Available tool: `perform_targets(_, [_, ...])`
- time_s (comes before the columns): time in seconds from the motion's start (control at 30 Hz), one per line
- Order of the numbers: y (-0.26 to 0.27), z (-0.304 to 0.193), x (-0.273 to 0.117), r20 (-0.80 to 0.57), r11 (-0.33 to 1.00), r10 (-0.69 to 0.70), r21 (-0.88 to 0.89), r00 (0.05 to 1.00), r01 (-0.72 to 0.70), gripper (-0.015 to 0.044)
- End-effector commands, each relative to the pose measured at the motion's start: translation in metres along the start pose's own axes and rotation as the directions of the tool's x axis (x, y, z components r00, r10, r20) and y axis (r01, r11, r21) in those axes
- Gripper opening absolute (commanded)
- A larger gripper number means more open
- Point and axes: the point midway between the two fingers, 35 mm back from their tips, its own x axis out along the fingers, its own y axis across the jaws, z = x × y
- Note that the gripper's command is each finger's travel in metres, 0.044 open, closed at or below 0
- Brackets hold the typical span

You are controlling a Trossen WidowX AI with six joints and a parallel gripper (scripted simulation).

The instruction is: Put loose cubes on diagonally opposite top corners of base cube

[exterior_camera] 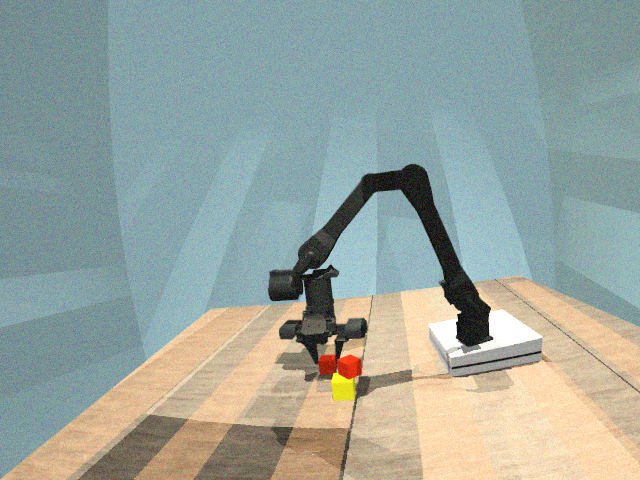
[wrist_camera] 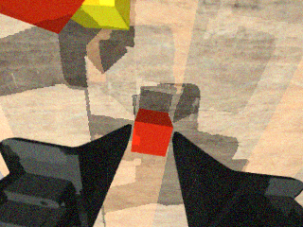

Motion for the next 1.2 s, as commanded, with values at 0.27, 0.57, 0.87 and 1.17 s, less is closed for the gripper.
perform_targets(0.27, [-0.001, 0.001, -0.012, 0.003, 1.0, 0.004, -0.004, 1.0, -0.004, 0.0105])
perform_targets(0.57, [-0.005, 0.001, -0.039, 0.003, 1.0, 0.003, -0.004, 1.0, -0.003, 0.0105])
perform_targets(0.87, [-0.005, 0.001, -0.068, 0.003, 1.0, 0.003, -0.004, 1.0, -0.003, 0.0105])
perform_targets(1.17, [-0.002, 0.0, -0.097, 0.003, 1.0, 0.003, -0.004, 1.0, -0.003, 0.0105])
